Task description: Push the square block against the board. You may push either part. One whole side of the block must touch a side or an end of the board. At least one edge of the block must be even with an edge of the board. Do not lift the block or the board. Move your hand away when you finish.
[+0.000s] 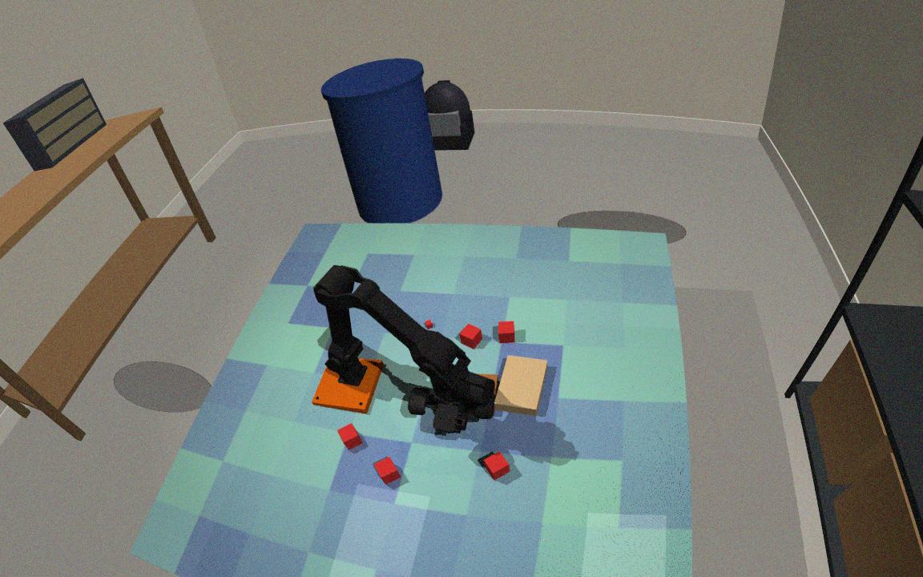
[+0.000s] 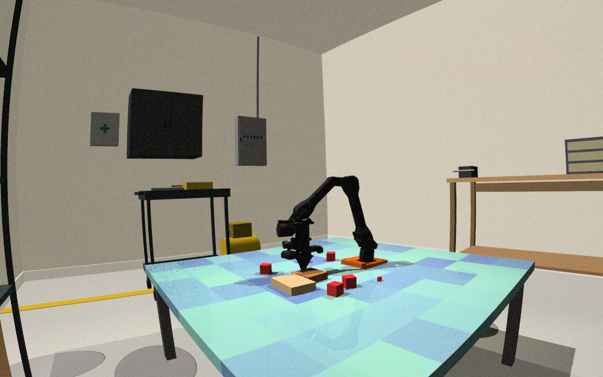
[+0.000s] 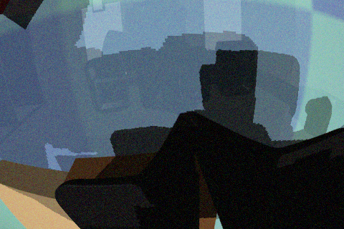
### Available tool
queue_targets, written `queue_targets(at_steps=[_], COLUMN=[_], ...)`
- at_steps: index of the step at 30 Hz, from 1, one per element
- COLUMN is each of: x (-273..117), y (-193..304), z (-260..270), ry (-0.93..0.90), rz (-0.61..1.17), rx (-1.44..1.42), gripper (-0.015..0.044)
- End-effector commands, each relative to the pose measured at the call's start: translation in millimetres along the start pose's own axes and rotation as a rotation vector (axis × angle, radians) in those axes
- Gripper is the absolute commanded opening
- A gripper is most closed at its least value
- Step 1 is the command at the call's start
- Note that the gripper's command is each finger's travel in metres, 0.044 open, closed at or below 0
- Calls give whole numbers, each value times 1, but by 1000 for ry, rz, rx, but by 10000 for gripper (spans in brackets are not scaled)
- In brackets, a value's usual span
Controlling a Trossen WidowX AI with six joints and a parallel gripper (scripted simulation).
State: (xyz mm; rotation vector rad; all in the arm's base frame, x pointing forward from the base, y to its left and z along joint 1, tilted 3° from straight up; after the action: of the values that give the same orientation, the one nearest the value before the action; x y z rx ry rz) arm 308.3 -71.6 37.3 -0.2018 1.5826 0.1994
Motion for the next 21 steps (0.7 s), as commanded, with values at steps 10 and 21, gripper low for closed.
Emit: queue_targets(at_steps=[10,21], x=[2,2], y=[17,33], z=[3,6], ry=[2,2], rz=[4,6], rx=[4,4], gripper=[0,0])
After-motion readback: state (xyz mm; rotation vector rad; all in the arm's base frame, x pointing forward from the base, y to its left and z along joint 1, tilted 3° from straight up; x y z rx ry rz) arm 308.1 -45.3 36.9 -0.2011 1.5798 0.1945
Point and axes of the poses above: the point midway between the two fingers, 35 mm back from their tips, its own x axis out along the fingers, its own z axis across the jaws, y = z × x, the point moved 2 cm from there along -x, back along the fingers, and after that the axes turned 7 degrees about -x, right-handed, at the moved point
